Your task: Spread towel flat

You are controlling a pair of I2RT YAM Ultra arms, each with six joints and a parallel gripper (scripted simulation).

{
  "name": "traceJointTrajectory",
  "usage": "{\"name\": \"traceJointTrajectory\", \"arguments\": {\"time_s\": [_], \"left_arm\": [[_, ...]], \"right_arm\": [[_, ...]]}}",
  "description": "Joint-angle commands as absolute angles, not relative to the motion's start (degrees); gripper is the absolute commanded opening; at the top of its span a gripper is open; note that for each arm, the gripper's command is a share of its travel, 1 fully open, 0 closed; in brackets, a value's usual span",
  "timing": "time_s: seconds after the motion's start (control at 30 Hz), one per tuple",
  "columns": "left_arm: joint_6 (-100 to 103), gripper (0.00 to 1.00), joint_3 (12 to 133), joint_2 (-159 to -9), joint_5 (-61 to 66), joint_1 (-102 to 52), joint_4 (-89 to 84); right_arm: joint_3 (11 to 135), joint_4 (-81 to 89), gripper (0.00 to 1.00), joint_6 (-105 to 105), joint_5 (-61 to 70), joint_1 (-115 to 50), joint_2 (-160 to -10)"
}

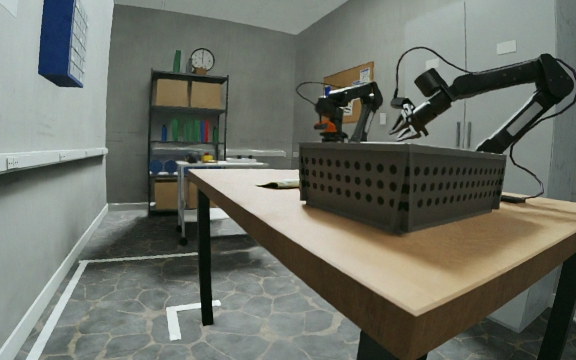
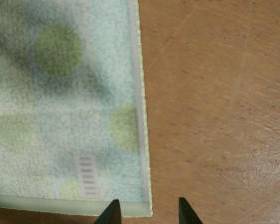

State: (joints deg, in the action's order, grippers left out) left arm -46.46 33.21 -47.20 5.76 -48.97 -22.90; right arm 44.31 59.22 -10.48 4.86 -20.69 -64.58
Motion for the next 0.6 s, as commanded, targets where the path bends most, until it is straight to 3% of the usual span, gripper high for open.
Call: {"name": "traceJointTrajectory", "arguments": {"time_s": [0.0,0.57], "left_arm": [[-48.4,0.34,35.1,-51.9,2.9,-53.4,-22.7],[-54.8,0.34,44.9,-81.1,2.5,-70.1,-23.1]], "right_arm": [[40.4,57.1,0.34,-8.6,5.8,-23.6,-67.2],[40.3,53.7,0.34,-7.0,5.3,-25.5,-66.5]]}}
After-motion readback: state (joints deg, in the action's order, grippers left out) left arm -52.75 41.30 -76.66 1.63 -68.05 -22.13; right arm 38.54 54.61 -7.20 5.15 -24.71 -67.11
